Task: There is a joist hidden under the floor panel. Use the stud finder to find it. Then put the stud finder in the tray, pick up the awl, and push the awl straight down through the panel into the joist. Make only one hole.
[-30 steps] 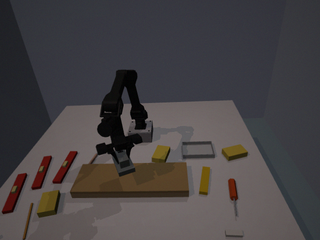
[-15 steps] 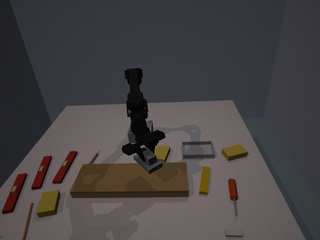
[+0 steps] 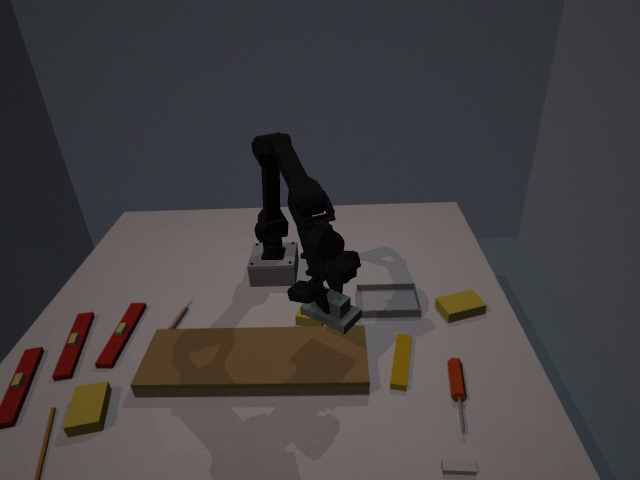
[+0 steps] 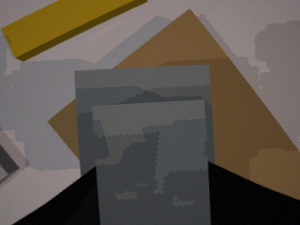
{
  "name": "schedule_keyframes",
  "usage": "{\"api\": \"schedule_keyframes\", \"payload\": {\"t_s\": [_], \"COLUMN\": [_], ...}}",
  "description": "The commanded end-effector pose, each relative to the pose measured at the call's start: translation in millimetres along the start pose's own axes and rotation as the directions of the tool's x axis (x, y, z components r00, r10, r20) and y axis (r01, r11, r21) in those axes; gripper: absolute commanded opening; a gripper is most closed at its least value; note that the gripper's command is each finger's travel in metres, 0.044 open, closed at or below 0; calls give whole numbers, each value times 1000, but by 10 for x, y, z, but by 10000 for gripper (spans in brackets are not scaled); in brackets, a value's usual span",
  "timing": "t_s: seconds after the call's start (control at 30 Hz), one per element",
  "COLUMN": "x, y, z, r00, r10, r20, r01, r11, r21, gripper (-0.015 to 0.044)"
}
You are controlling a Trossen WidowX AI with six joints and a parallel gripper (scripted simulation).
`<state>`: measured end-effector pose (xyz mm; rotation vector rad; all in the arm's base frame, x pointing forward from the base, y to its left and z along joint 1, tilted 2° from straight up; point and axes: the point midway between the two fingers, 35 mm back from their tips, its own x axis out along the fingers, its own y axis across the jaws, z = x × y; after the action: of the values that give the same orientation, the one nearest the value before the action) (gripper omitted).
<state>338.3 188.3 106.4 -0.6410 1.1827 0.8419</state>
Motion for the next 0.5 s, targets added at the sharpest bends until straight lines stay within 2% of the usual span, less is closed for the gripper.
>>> {"api": "schedule_keyframes", "payload": {"t_s": [0.0, 0.47], "x": [12, 117], "y": [267, 1195], "z": [104, 255], "r00": [1000, 996], "r10": [19, 92], "r20": [12, 0], "r01": [-19, -88], "r11": [998, 953], "r21": [-65, -289], "gripper": [0, 0]}}
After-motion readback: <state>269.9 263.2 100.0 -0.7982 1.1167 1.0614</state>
